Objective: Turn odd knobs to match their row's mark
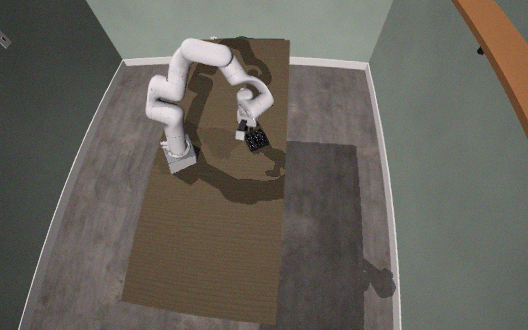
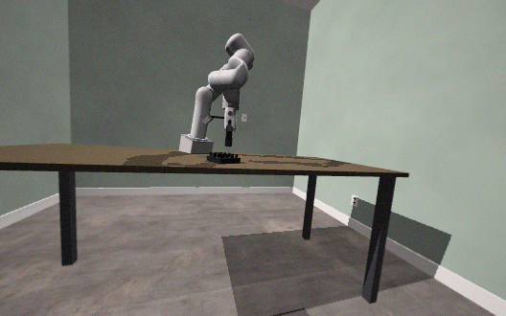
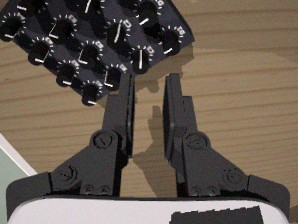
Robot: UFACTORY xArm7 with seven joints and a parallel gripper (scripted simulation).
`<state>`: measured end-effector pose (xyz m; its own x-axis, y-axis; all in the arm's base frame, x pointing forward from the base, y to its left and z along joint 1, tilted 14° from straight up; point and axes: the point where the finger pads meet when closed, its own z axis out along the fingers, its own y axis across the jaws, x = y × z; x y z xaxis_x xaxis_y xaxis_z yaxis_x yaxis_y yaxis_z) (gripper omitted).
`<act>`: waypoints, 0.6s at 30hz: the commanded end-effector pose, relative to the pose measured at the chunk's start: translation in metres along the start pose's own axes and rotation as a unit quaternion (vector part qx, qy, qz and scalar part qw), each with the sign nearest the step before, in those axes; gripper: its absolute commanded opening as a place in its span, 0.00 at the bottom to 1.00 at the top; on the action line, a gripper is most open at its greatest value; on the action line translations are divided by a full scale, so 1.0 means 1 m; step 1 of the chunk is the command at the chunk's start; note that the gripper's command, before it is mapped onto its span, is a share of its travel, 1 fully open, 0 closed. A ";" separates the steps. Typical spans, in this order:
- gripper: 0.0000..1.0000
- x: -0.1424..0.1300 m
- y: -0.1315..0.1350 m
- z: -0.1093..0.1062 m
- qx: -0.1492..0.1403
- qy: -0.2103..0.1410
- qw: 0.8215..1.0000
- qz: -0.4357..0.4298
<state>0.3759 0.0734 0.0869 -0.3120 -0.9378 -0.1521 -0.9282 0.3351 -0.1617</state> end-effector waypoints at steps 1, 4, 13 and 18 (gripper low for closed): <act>0.19 0.000 -0.001 -0.003 0.000 0.006 0.997 0.078; 0.19 0.000 -0.001 -0.004 0.000 0.006 0.993 0.117; 0.19 -0.001 -0.002 -0.007 0.003 0.004 0.979 0.206; 0.19 -0.002 -0.004 -0.011 0.006 0.000 0.958 0.286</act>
<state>0.3764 0.0732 0.0946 -0.6828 -0.6985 -0.2142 -0.6995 0.7096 -0.0844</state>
